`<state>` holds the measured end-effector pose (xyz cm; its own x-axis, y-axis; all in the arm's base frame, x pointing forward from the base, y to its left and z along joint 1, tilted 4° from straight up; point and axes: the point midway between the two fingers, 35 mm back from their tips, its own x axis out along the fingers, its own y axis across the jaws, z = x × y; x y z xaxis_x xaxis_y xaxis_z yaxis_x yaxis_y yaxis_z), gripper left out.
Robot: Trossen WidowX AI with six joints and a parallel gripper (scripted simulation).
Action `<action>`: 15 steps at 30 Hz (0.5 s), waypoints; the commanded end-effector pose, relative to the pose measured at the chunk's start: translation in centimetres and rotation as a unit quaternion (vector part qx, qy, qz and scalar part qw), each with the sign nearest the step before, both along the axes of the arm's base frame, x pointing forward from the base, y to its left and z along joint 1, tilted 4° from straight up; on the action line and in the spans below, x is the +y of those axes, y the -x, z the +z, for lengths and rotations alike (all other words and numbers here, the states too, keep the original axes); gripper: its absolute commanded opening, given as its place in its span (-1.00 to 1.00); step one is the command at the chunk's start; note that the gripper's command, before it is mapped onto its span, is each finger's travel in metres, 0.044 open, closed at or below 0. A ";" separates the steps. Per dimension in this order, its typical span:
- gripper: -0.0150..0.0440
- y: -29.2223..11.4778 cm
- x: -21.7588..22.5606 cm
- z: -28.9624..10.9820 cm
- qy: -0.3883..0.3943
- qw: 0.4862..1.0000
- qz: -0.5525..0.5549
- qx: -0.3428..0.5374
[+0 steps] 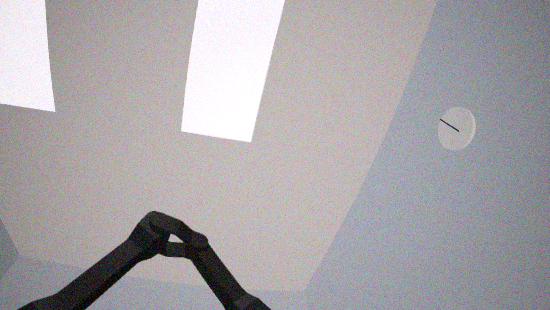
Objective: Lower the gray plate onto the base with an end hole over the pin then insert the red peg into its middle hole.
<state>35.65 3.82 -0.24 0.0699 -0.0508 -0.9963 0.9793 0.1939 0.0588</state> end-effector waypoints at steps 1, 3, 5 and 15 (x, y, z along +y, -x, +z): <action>-0.36 0.1 -0.1 0.0 0.002 1.000 0.002 0.001; -0.49 0.0 -0.1 0.0 0.002 1.000 0.002 0.000; -0.49 -0.1 -0.3 0.3 -0.001 1.000 0.005 -0.003; -0.49 -0.5 -0.2 3.2 -0.004 1.000 0.007 -0.006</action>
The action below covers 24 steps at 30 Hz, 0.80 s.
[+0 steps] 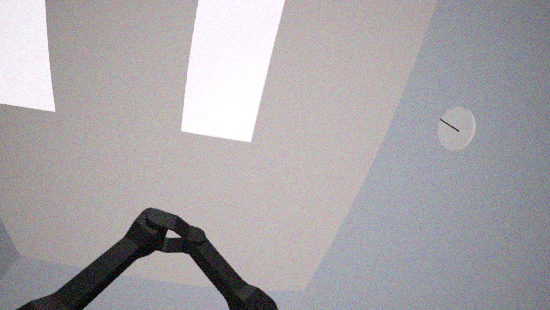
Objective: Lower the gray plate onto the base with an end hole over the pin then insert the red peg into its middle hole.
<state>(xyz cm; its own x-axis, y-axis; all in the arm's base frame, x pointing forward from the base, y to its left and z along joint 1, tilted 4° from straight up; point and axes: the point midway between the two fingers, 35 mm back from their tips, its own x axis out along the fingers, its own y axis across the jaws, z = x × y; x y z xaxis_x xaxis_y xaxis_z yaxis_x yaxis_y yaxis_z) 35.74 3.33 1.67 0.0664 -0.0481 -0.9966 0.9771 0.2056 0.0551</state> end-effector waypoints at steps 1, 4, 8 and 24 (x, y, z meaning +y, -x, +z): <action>-0.49 -0.5 0.3 1.6 -0.003 1.000 0.001 -0.008; -0.49 -0.5 0.4 2.5 -0.002 1.000 0.000 -0.007; -0.49 -0.5 0.6 3.7 -0.002 1.000 0.000 -0.006; -0.49 0.1 1.3 8.6 0.001 1.000 -0.002 -0.004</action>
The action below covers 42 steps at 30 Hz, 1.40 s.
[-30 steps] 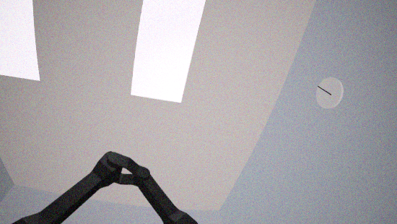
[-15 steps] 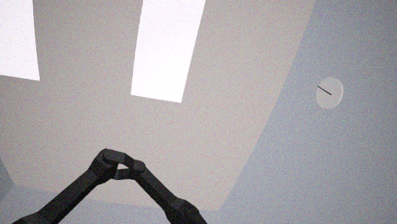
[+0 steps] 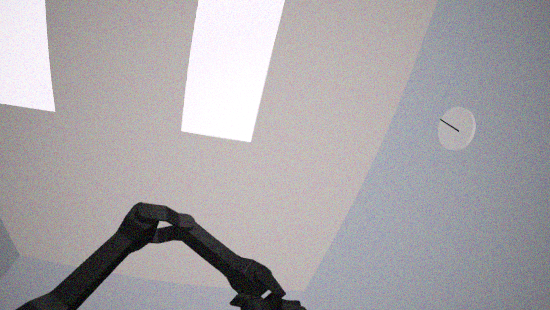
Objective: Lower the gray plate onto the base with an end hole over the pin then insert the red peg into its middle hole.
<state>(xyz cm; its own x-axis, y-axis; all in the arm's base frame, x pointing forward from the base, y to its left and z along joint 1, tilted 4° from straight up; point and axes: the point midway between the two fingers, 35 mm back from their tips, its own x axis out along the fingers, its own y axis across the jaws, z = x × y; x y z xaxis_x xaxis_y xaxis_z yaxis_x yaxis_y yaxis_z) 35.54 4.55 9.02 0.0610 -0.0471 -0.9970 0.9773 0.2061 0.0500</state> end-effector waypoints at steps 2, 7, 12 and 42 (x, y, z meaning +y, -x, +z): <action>-0.49 0.0 0.2 1.9 0.002 1.000 -0.003 -0.006; -0.49 0.4 0.4 3.4 0.002 1.000 -0.004 -0.005; -0.49 0.7 0.4 4.2 0.003 1.000 -0.004 -0.004; -0.49 -0.2 -7.6 0.6 0.004 0.998 -0.070 -0.006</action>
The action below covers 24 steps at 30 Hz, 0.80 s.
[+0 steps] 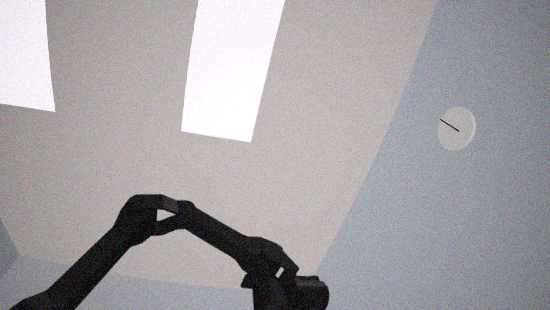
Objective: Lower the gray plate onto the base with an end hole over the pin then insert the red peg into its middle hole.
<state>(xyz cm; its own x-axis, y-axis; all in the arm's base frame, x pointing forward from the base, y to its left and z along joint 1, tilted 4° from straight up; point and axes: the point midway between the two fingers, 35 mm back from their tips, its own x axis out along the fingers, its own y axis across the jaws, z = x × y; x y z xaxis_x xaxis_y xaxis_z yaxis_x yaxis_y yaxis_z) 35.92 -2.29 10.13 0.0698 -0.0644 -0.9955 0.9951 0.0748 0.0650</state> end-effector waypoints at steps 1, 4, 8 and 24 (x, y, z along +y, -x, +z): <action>-0.49 0.1 -1.1 -0.7 -0.001 1.000 -0.005 0.002; -0.49 0.2 -2.0 -1.1 -0.001 1.000 -0.011 0.002; -0.49 0.3 -3.2 -1.6 -0.001 1.000 -0.019 0.001; -0.49 1.0 -7.9 -3.7 -0.002 0.999 -0.050 -0.003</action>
